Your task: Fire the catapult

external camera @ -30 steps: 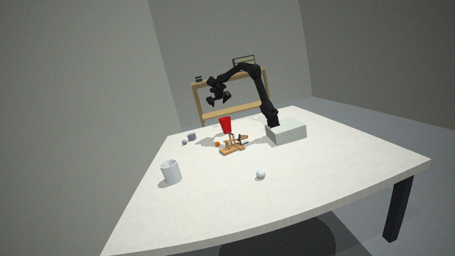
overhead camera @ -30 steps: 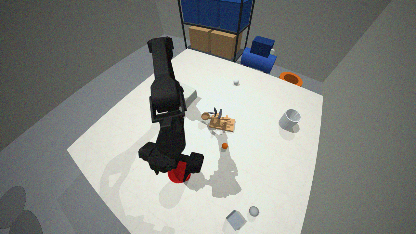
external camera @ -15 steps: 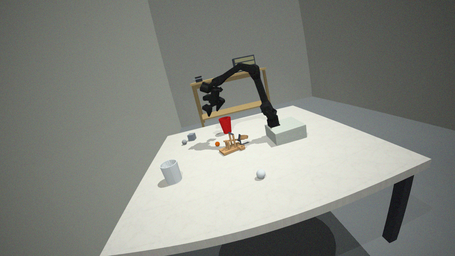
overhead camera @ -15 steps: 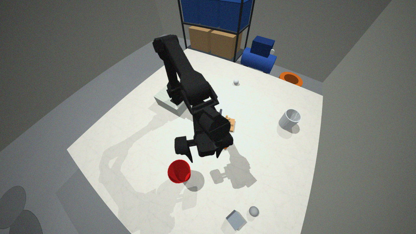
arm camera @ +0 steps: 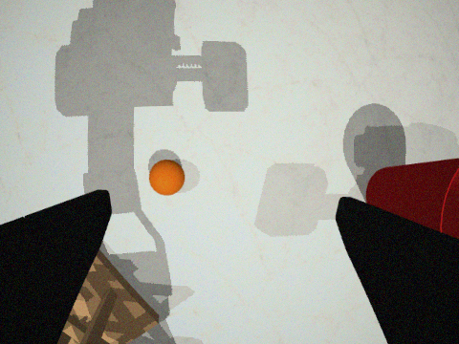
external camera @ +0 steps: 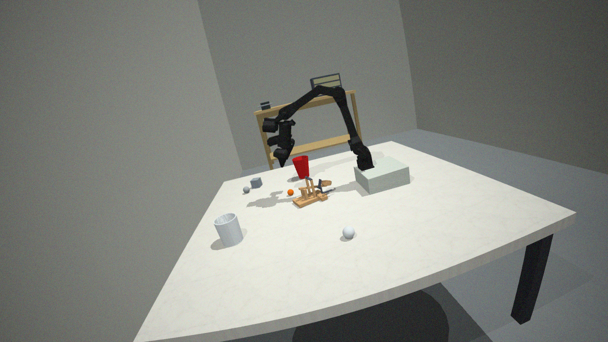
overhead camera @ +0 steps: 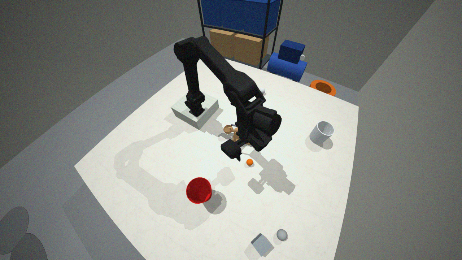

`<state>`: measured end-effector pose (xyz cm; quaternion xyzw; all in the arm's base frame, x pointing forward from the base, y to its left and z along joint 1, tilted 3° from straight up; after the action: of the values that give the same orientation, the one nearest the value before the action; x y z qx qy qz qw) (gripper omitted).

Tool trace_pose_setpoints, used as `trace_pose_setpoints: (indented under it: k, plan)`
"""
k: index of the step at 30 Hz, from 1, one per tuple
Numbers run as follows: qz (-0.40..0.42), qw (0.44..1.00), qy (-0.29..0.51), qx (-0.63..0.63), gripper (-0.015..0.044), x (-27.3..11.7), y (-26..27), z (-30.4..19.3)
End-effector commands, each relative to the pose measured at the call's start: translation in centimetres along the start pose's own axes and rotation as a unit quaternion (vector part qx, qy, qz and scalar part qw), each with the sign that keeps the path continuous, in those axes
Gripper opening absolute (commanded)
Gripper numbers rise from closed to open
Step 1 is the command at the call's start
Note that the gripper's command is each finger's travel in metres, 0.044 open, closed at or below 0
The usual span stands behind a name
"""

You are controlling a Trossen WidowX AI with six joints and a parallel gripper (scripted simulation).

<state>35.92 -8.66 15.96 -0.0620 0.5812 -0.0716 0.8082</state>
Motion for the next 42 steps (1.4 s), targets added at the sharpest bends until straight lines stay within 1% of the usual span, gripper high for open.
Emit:
trace_pose_setpoints:
  k: [1, 9, 18, 23, 27, 42]
  plan:
    - [0.026, 0.998, 0.019, -0.052, 0.0440, 0.3, 2.6, -0.4]
    - [0.081, 0.981, 0.050, -0.172, 0.0440, -0.1, 8.4, -1.8]
    - [0.137, 0.941, 0.084, -0.299, 0.0440, -1.1, 14.2, -4.2]
    - [0.141, 0.937, 0.087, -0.308, 0.0440, -0.9, 14.6, -4.5]
    - [0.142, 0.937, 0.087, -0.308, 0.0440, 3.0, 15.4, -5.6]
    - [0.142, 0.937, 0.087, -0.308, 0.0440, 4.7, 15.7, -6.0]
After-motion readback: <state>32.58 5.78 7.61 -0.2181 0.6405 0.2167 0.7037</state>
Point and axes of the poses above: the point midway between the two fingers, 35 mm back from their tips, its own x axis out along the fingers, its own y axis across the jaws, z = x × y, the point moved 2 cm from there along -x, back along the fingers, and after that the axes turned 15 degrees about -x, right-handed, at the moved point
